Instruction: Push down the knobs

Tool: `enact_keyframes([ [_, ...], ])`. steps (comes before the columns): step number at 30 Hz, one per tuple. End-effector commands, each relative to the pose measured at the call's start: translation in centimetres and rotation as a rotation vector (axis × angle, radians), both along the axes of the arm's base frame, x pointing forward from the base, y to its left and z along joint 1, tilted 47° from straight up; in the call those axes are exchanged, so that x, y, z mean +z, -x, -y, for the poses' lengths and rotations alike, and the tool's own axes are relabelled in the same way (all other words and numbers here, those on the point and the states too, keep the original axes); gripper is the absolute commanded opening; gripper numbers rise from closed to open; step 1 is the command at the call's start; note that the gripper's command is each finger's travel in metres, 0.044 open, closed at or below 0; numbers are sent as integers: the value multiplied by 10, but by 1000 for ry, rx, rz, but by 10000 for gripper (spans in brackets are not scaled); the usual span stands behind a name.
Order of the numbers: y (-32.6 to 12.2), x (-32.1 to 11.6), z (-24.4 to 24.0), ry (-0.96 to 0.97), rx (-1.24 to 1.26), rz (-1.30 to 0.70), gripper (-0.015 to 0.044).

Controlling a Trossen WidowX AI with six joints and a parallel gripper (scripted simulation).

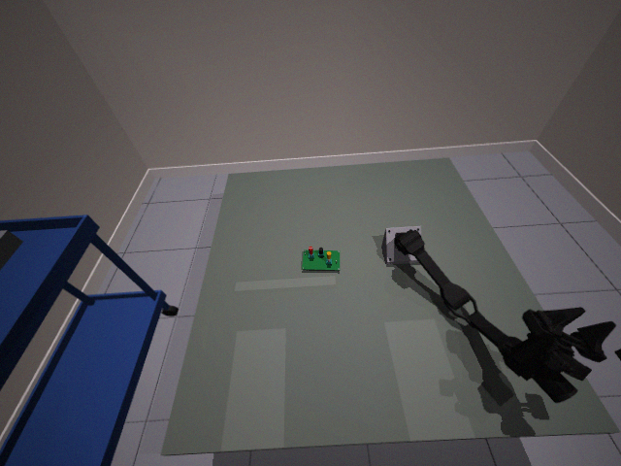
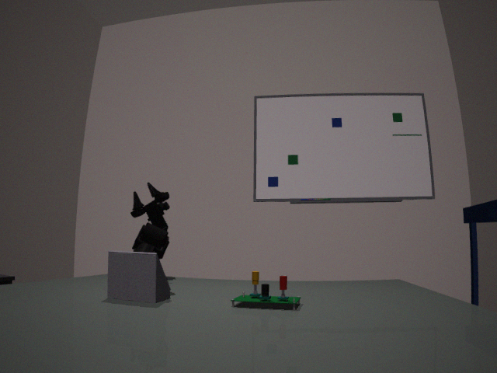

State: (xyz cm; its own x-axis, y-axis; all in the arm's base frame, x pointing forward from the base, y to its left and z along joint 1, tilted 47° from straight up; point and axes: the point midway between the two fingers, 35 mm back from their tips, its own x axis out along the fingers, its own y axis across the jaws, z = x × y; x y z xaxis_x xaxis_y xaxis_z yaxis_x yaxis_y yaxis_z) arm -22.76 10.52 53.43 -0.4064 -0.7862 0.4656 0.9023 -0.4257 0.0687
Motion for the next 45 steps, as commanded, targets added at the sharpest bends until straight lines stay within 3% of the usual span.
enact_keyframes([
  [1,-1,1,1,-1,2,-3,374],
  [15,-88,27,95,-130,230,-233,6],
  [28,-149,27,138,-203,383,-427,0],
  [45,-285,-12,228,-470,774,-546,0],
])
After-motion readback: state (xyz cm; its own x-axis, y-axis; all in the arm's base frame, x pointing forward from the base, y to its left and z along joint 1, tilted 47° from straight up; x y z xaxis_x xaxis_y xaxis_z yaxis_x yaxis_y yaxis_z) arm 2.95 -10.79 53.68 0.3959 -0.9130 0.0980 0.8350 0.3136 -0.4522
